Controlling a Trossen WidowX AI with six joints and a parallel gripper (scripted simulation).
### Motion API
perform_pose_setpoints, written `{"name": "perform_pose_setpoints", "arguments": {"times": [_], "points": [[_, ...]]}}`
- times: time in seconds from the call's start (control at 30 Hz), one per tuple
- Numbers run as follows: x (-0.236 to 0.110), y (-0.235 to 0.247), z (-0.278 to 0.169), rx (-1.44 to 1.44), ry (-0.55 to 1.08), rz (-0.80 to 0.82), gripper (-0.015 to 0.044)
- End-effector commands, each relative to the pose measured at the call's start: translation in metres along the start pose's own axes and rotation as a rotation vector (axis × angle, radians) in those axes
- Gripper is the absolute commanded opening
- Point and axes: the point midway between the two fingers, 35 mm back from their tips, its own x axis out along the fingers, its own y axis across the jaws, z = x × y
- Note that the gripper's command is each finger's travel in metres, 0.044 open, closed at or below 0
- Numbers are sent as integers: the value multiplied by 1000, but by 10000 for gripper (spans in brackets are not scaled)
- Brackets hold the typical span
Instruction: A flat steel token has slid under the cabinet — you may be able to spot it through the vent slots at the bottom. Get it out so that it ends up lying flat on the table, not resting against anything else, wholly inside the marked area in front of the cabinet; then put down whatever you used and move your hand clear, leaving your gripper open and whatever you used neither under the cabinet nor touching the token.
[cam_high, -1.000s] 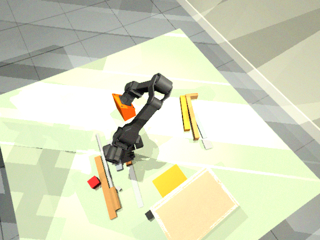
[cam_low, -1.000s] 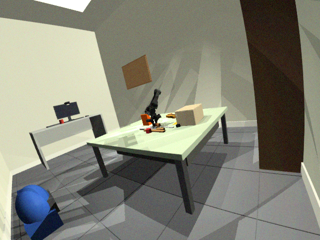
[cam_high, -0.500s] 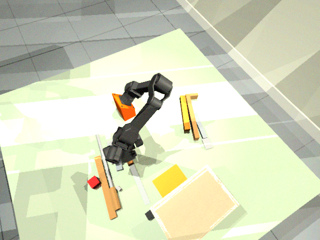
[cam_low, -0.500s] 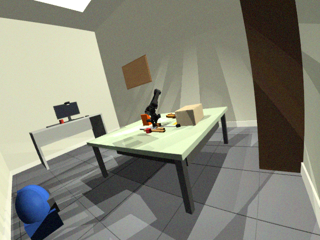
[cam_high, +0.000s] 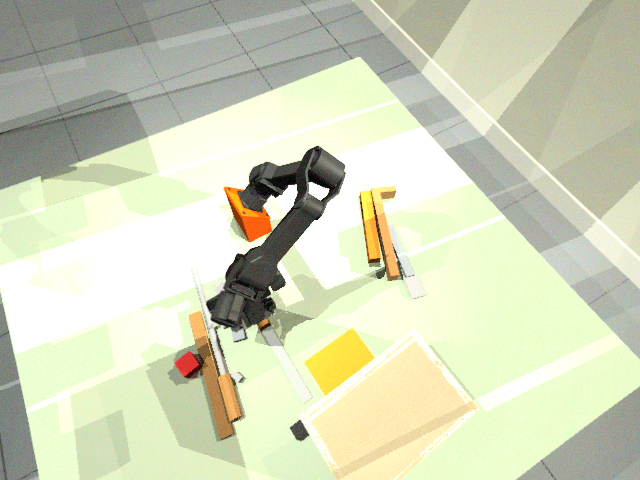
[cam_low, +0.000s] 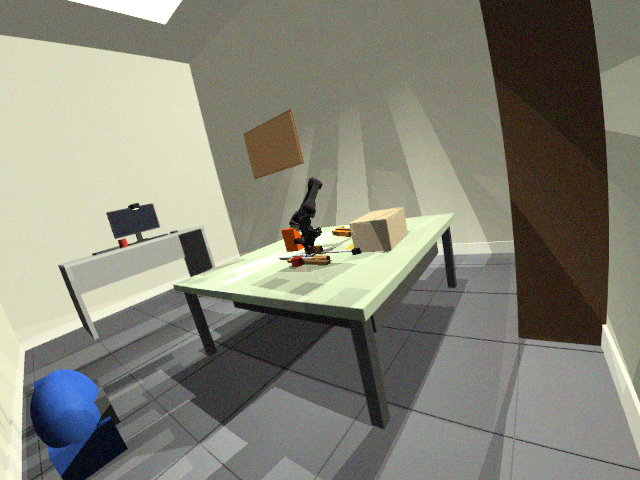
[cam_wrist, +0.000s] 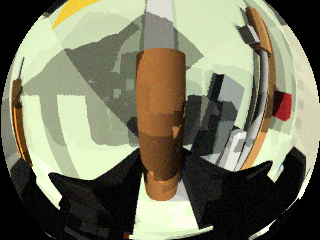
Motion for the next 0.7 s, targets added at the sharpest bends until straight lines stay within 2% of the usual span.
{"name": "perform_pose_setpoints", "arguments": {"times": [0.0,0.07,0.33,0.47,0.57,0.67], "points": [[0,0,1,-38,-2,0,0],[0,0,1,-44,-2,0,0],[0,0,0,-29,1,0,200],[0,0,0,-29,0,0,200],[0,0,0,-29,-2,0,270],[2,0,0,-29,-2,0,270]]}}
